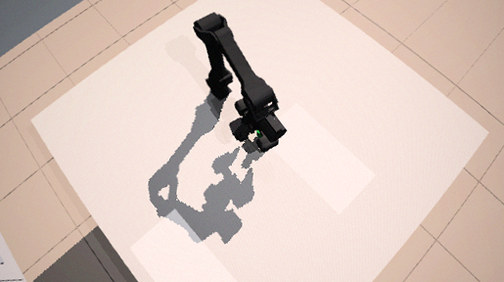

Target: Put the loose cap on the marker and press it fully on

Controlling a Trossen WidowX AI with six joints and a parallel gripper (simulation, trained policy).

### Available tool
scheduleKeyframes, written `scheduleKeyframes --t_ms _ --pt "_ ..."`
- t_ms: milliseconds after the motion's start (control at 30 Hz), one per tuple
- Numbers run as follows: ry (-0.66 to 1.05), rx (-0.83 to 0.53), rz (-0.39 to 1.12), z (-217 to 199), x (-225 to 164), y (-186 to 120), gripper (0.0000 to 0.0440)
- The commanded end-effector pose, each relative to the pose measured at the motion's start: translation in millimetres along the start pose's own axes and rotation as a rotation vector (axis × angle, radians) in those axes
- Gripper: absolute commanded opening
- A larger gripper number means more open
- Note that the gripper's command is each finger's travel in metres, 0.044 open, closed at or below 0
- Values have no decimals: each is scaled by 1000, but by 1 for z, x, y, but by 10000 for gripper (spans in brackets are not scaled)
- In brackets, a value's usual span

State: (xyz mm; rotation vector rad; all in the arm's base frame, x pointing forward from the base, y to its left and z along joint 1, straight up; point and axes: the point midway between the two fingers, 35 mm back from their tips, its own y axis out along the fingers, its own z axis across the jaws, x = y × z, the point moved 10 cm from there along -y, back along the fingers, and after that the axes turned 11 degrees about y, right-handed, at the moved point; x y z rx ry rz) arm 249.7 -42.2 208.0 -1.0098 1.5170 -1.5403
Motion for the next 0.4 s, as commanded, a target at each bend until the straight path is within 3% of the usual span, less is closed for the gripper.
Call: scheduleKeyframes --t_ms 0,367 --pt "8 31 1 0 1 -14 440" --pt "13 84 8 -6 5 -38 440"
